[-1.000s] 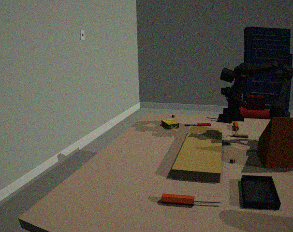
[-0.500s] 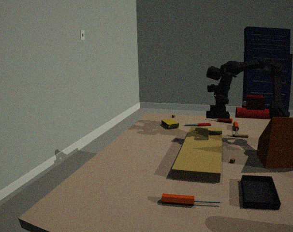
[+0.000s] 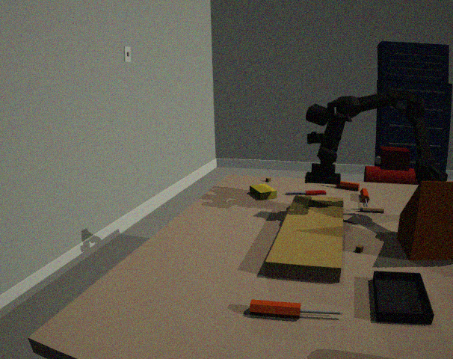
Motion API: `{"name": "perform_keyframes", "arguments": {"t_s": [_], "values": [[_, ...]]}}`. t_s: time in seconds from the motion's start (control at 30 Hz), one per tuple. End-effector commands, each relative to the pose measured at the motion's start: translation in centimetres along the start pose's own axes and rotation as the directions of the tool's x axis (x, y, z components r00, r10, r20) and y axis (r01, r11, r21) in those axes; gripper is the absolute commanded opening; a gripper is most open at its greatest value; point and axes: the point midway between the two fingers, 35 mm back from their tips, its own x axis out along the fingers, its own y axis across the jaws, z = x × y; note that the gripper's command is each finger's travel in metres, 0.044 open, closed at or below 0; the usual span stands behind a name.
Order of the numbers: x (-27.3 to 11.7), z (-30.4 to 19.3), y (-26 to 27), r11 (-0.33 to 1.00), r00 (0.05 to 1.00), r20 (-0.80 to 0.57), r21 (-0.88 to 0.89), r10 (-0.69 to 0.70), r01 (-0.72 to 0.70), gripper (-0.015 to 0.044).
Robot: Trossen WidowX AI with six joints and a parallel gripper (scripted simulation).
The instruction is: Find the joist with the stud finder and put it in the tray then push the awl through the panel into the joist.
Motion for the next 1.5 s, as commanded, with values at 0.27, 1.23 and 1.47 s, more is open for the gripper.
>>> {"name": "perform_keyframes", "arguments": {"t_s": [0.27,1.23,1.47], "values": [[2.0,0.0,-0.2,1.0,1.0,0.001,0.009,-0.005,0.005,0.0],[6.4,-1.4,-0.3,1.0,1.0,0.003,0.008,-0.009,0.009,0.0],[7.3,-1.7,-0.3,1.0,1.0,0.003,0.007,-0.01,0.01,0.0]]}}
